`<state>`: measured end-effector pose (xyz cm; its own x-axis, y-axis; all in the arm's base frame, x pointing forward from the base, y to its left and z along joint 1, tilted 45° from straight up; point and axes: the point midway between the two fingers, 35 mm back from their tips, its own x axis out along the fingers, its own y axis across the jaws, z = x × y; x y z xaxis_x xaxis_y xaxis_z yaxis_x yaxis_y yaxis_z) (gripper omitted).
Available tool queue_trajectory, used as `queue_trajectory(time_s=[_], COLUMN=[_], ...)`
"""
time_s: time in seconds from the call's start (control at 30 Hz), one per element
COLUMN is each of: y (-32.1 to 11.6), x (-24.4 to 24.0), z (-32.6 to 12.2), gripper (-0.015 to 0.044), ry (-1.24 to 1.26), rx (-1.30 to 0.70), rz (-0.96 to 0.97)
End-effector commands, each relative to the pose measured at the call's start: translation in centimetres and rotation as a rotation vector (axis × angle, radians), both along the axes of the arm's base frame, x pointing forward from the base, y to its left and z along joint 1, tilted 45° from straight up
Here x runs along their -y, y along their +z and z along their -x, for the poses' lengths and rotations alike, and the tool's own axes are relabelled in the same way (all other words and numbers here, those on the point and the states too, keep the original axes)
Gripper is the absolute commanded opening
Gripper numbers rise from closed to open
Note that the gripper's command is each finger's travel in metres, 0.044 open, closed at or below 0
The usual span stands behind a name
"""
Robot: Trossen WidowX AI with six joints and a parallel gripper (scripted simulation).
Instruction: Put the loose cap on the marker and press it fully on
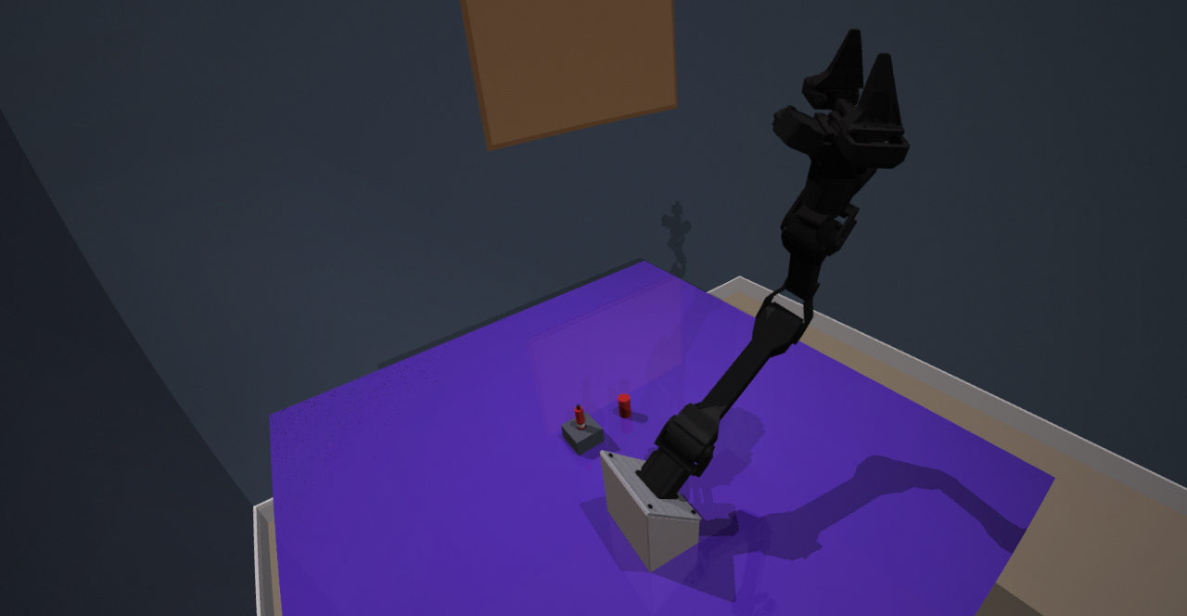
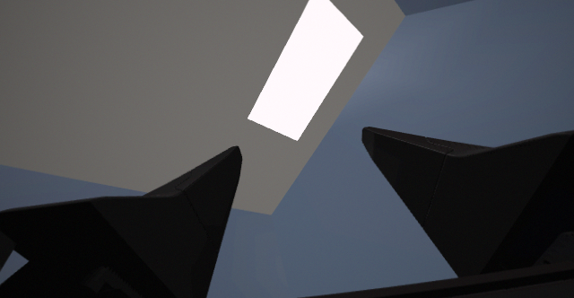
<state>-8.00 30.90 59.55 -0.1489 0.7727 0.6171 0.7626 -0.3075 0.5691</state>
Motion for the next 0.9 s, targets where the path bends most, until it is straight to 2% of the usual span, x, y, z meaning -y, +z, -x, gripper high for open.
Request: queue_trajectory(time_s=[0.0,0.17,0.5,0.87], y=[-0.1,-4.2,-14.3,-25.0], x=[-0.2,-4.4,-9.1,-6.1], z=[-0.1,-4.1,-16.0,-28.9], gripper=[0.0374,0.0242,0.0241,0.0241], ry=[-0.007,-0.199,-0.598,-0.927], rx=[0.002,0.063,0.172,0.246], rz=[0.006,0.169,0.563,1.019])
